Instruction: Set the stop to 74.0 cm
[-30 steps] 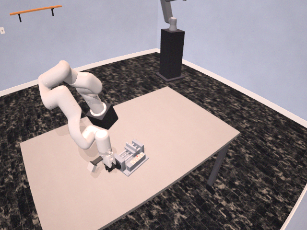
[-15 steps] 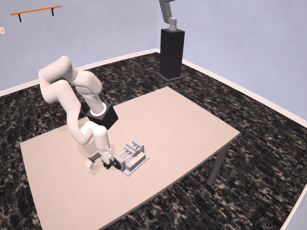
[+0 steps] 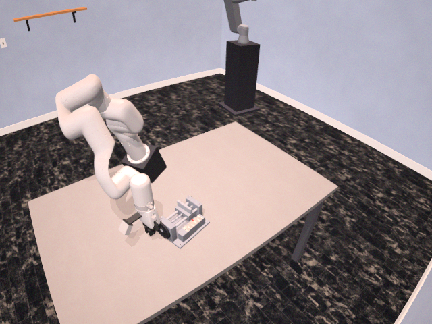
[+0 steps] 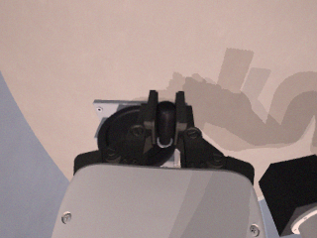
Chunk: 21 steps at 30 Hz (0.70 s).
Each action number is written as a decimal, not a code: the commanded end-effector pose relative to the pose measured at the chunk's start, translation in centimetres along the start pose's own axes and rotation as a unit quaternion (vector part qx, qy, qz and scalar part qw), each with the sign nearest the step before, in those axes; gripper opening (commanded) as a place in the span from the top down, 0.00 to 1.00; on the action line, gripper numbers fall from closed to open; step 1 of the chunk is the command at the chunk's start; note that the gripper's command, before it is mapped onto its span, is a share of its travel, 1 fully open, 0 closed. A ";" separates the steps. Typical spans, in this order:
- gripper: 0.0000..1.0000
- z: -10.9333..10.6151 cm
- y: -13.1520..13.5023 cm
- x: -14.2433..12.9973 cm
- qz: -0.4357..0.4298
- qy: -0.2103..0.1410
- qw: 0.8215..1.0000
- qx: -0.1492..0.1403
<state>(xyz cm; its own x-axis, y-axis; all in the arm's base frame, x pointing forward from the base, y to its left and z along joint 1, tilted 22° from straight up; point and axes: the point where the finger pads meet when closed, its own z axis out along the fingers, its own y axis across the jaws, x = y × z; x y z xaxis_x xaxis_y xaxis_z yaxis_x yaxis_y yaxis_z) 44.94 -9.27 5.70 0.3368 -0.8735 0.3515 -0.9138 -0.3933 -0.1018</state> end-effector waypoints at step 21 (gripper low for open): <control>0.94 -2.0 -4.2 0.0 -0.001 0.000 1.000 0.001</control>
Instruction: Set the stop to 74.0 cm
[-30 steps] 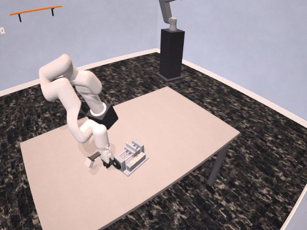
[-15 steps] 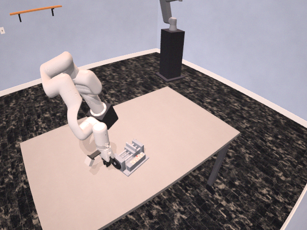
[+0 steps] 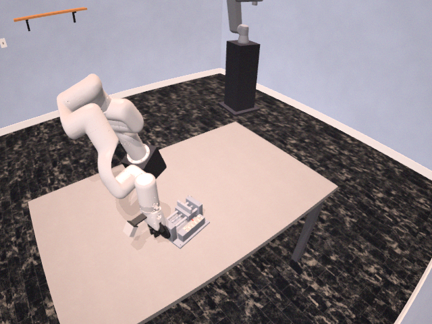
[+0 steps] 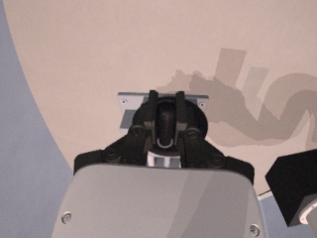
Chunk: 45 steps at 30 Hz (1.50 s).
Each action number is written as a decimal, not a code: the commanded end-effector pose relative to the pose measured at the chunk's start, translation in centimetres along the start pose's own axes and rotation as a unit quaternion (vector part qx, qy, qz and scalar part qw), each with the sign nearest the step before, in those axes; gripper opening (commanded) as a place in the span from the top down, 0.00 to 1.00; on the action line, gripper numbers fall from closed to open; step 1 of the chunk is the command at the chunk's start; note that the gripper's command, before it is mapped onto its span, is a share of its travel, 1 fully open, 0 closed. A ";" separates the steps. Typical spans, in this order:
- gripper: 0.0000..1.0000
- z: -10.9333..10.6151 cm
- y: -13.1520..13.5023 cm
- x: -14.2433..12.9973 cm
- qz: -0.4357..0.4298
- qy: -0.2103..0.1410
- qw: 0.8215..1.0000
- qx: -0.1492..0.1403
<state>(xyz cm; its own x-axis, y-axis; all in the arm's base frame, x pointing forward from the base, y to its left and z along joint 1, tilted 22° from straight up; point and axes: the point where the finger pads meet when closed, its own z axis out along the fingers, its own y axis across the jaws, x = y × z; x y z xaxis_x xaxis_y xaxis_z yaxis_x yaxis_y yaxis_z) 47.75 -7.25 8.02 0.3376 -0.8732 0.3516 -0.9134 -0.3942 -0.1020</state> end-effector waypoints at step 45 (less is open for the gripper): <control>0.94 6.1 1.7 0.0 0.000 0.000 1.000 0.001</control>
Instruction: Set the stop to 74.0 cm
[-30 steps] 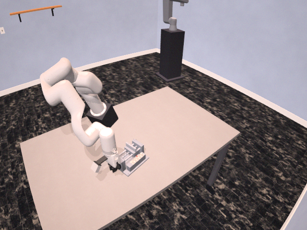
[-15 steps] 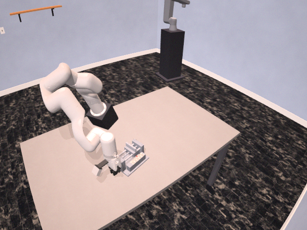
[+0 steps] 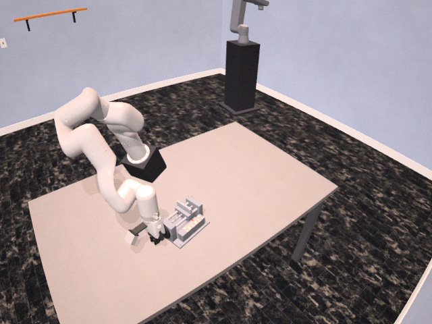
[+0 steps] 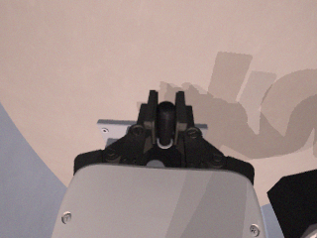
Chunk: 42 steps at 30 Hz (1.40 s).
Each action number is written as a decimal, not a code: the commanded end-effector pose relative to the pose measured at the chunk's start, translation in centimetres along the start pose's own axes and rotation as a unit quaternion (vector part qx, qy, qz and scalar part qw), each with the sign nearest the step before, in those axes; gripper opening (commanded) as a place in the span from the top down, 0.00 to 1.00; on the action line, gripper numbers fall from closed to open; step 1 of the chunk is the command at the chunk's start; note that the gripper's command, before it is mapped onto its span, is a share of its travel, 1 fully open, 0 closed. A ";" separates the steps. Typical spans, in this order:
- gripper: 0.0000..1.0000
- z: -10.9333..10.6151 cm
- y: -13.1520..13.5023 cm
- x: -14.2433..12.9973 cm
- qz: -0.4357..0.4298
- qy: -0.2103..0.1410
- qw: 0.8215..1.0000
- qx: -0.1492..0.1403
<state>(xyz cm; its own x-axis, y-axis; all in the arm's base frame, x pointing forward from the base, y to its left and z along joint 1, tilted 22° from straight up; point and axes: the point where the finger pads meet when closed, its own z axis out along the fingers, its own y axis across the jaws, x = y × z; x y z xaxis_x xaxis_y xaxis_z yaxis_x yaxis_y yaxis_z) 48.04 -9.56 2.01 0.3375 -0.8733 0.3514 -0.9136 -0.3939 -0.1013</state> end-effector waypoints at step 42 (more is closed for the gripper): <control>0.94 -5.0 1.9 0.0 0.000 0.001 1.000 0.001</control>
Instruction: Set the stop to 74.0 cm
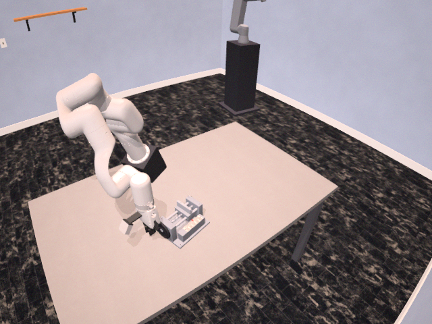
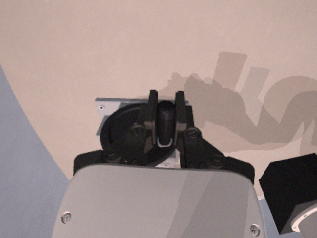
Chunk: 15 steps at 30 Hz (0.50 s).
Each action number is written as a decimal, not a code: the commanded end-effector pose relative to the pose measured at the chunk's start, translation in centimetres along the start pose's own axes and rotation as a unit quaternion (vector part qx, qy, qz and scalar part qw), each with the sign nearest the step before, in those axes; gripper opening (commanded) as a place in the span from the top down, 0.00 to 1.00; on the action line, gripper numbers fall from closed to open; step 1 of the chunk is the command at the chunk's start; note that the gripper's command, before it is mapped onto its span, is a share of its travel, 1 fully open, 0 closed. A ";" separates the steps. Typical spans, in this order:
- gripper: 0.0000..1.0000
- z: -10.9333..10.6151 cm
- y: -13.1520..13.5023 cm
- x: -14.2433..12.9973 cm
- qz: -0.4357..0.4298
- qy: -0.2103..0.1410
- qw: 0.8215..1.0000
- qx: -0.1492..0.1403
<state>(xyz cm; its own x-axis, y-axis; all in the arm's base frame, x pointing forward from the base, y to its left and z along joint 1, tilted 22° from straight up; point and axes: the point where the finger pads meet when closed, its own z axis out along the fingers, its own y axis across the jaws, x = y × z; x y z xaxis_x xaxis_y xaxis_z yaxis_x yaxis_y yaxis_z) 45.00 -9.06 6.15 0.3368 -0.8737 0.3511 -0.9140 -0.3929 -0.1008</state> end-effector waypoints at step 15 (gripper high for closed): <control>0.94 -1.5 -1.7 0.0 -0.001 0.001 1.000 0.001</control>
<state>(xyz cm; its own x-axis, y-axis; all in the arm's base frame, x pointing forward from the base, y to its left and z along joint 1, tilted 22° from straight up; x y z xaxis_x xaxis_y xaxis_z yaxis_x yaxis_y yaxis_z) 45.55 -8.42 7.24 0.3358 -0.8741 0.3508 -0.9164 -0.3894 -0.0931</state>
